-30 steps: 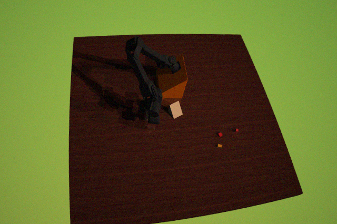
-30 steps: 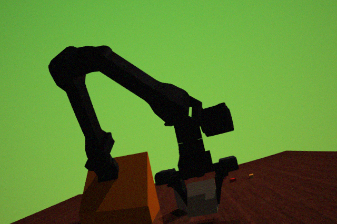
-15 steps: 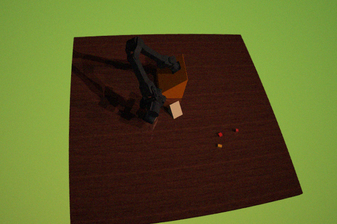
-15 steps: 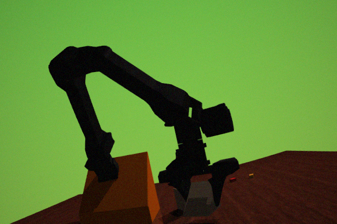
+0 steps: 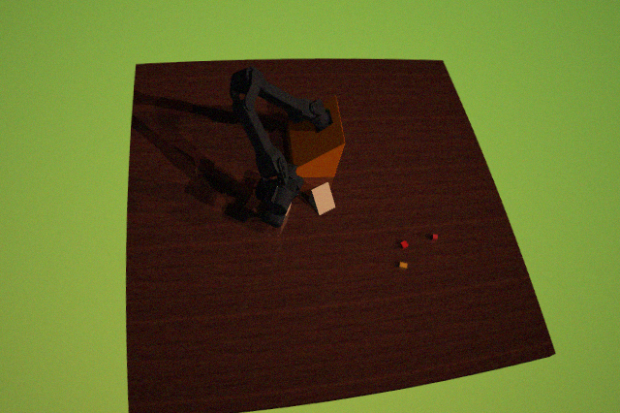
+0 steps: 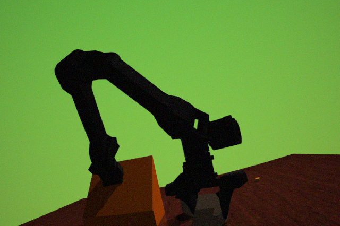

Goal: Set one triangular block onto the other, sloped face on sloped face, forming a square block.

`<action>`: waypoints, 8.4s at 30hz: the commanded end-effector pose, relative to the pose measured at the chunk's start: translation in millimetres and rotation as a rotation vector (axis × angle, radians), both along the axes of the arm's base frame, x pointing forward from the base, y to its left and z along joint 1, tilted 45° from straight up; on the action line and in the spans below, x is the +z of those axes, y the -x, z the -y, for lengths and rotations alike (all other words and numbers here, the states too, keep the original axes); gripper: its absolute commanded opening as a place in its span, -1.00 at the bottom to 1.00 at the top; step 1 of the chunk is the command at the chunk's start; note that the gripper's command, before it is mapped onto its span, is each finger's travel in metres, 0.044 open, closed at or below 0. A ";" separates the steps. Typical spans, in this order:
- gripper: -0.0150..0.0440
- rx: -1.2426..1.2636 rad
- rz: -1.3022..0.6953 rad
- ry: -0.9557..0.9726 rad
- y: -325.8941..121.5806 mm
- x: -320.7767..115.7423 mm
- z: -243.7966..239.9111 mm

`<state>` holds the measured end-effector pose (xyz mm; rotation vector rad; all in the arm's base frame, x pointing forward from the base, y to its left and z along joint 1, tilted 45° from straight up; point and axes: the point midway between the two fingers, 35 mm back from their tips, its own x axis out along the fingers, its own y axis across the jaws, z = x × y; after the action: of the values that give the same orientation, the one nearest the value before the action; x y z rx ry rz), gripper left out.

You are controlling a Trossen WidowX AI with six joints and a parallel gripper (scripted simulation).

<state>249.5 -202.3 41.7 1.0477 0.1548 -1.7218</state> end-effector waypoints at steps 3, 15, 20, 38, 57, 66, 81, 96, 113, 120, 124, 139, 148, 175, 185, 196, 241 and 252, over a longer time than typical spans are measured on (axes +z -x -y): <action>-0.49 0.007 -0.011 -0.006 1.1 -5.6 2.2; 0.13 0.004 -0.008 -0.002 1.2 -3.9 2.3; 0.58 0.004 -0.008 -0.002 1.2 -3.9 2.3; 1.00 0.004 -0.008 -0.004 -2.7 38.2 -40.3; 1.00 -0.159 -0.178 0.235 -21.8 25.0 -77.6; 1.00 -0.155 -0.198 0.347 -32.3 25.8 -90.3; 1.00 -0.153 -0.196 0.333 -29.2 15.5 -73.2; 1.00 -0.149 -0.195 0.327 -24.2 4.5 -52.3; 1.00 -0.148 -0.194 0.332 -16.0 -5.4 -27.8; 1.00 -0.150 -0.195 0.338 -11.7 -8.5 -18.0; 1.00 -0.151 -0.196 0.343 -9.0 -10.1 -12.4; 0.53 -0.156 -0.199 0.352 -3.4 -12.4 -2.2; 0.13 -0.156 -0.199 0.352 -3.4 -12.4 -2.2; -0.49 0.053 0.041 -0.122 12.1 24.3 -2.5; -0.49 0.150 0.152 -0.335 21.6 38.8 4.6; -0.49 0.255 0.273 -0.569 32.9 51.2 16.4; 1.00 0.307 0.329 -0.675 31.8 125.4 -44.8; 1.00 0.311 0.320 -0.652 53.6 143.1 7.3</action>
<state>209.8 -183.7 177.8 1.6575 0.6767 -1.1966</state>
